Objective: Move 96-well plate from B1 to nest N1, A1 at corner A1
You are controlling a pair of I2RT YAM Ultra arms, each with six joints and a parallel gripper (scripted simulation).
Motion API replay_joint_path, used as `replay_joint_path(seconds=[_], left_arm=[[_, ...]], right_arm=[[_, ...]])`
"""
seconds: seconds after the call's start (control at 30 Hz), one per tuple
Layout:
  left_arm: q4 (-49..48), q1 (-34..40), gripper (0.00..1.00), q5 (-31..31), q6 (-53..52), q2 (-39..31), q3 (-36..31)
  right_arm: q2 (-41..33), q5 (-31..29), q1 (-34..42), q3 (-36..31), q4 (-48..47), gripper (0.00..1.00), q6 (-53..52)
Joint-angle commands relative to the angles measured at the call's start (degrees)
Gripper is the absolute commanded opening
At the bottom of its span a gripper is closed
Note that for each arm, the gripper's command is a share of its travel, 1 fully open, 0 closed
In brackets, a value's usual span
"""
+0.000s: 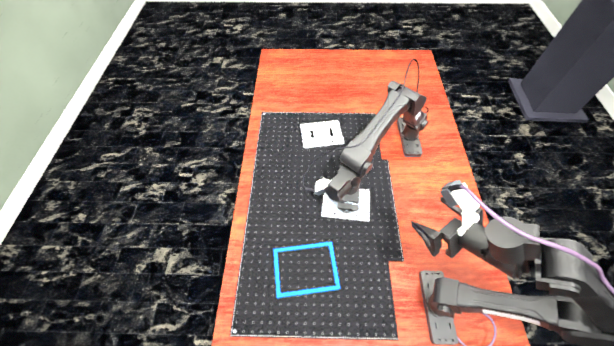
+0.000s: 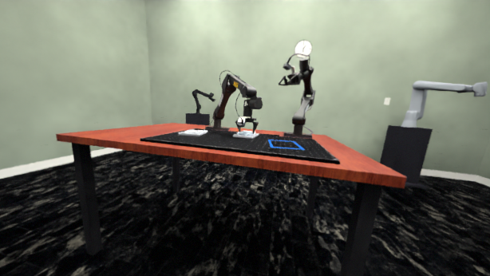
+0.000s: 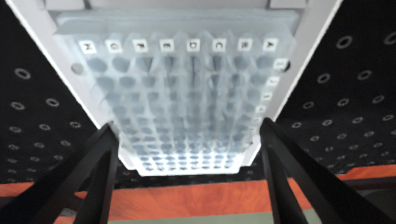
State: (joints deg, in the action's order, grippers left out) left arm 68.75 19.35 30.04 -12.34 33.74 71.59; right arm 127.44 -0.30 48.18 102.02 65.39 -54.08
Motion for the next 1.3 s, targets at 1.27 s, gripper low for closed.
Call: replay_joint_path(seconds=[1.27], left_arm=[[-21.37, 0.68, 1.0, 0.13, 1.86, 5.76, -3.99]], right_arm=[[-8.8, -0.27, -7.07, -3.47, 2.15, 0.81, 11.67]])
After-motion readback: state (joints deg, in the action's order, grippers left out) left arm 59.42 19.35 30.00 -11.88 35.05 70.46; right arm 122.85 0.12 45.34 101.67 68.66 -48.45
